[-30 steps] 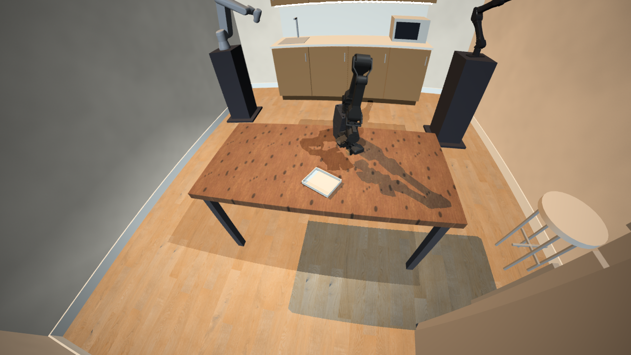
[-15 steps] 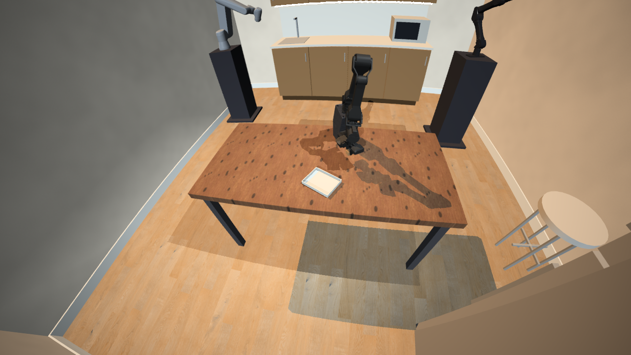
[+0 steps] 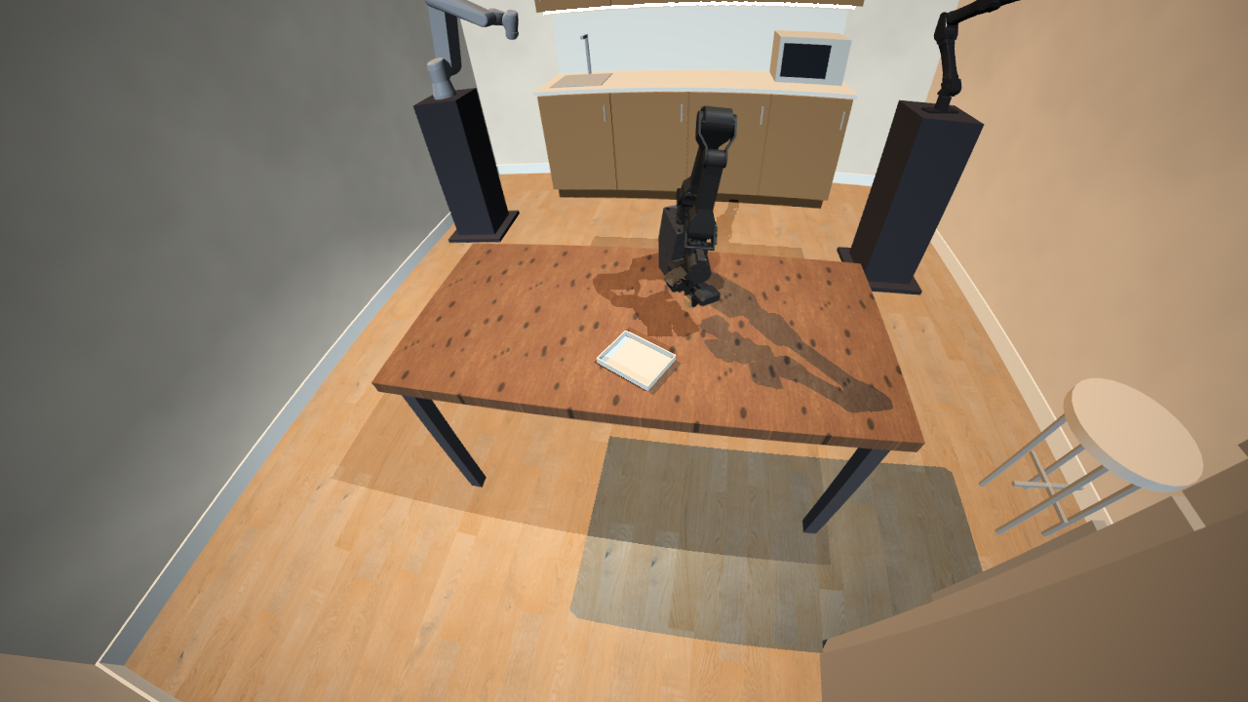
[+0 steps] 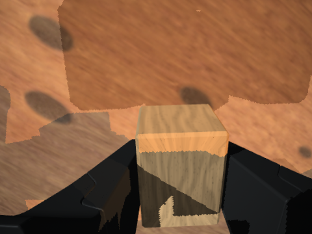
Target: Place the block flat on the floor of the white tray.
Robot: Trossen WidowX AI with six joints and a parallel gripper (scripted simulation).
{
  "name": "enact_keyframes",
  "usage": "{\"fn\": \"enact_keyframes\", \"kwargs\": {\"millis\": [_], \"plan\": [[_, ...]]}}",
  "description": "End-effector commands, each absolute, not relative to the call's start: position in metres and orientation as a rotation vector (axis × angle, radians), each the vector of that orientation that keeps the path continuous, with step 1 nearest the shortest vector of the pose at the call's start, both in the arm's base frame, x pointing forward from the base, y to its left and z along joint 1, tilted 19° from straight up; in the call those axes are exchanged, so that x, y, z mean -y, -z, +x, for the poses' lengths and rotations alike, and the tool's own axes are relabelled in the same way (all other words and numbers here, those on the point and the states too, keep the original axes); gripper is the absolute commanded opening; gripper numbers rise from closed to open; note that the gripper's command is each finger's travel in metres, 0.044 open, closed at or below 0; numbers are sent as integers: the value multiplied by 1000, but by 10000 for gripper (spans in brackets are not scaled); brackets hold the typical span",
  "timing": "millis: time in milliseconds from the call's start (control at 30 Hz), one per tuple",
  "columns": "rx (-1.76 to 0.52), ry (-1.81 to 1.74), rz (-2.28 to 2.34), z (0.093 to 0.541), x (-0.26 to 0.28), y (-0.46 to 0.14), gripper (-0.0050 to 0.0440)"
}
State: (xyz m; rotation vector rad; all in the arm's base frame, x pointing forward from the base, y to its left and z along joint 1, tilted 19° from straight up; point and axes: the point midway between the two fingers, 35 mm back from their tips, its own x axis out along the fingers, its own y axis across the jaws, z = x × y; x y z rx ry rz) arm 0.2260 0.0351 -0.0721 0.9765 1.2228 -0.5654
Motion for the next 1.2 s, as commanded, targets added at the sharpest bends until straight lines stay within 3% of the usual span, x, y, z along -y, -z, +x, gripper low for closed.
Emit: {"fn": "enact_keyframes", "kwargs": {"millis": [0, 267, 933, 1167], "plan": [[-1215, 554, 980, 229, -35, 69, 0], [-1215, 555, 979, 242, -26, 67, 0], [-1215, 554, 980, 374, 85, 41, 0], [-1215, 554, 980, 399, 105, 37, 0]]}}
